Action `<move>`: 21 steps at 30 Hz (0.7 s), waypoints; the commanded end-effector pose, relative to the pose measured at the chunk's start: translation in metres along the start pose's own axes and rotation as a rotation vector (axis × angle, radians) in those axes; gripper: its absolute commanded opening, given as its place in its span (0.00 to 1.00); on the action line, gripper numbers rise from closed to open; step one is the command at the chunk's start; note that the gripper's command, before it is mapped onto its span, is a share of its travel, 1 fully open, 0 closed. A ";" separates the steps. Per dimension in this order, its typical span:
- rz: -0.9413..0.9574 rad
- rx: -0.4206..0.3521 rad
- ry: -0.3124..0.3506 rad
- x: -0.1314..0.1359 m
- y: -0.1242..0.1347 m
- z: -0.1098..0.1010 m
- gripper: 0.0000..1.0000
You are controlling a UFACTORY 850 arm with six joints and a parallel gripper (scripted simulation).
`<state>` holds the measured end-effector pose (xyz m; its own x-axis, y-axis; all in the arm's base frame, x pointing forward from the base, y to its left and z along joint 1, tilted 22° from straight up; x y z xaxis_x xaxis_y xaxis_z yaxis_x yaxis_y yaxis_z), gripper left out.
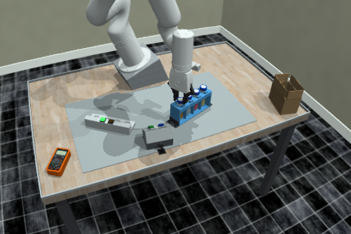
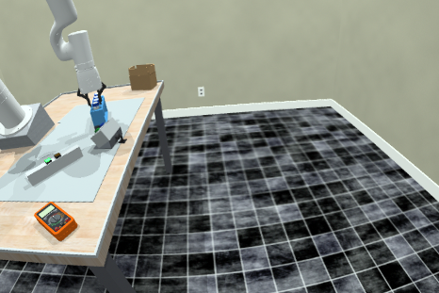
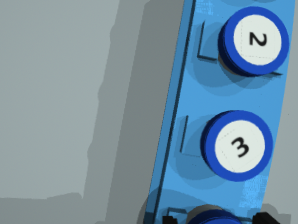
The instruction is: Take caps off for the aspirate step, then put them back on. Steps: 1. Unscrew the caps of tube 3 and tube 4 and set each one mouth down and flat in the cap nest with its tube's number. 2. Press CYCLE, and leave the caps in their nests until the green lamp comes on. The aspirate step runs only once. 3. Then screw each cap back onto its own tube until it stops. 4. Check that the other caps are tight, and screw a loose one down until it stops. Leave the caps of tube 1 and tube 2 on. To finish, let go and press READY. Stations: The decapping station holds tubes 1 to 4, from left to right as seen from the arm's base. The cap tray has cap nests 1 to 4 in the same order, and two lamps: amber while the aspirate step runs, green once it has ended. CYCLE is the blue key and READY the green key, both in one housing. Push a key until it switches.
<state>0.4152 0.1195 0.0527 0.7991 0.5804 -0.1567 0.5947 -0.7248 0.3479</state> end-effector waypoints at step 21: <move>-0.210 0.021 -0.024 0.002 0.001 -0.001 0.00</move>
<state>0.4172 0.1198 0.0530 0.6594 0.7104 -0.2461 0.7497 -0.5967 0.2864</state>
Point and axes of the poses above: the point where the finger pads meet when closed, its own z axis out along the fingers, its own x axis across the jaws, y = z × x, the point moved 5 cm from there along -z, back along the fingers, and after that the axes turned 4 degrees about -z, right-handed, at the moved point
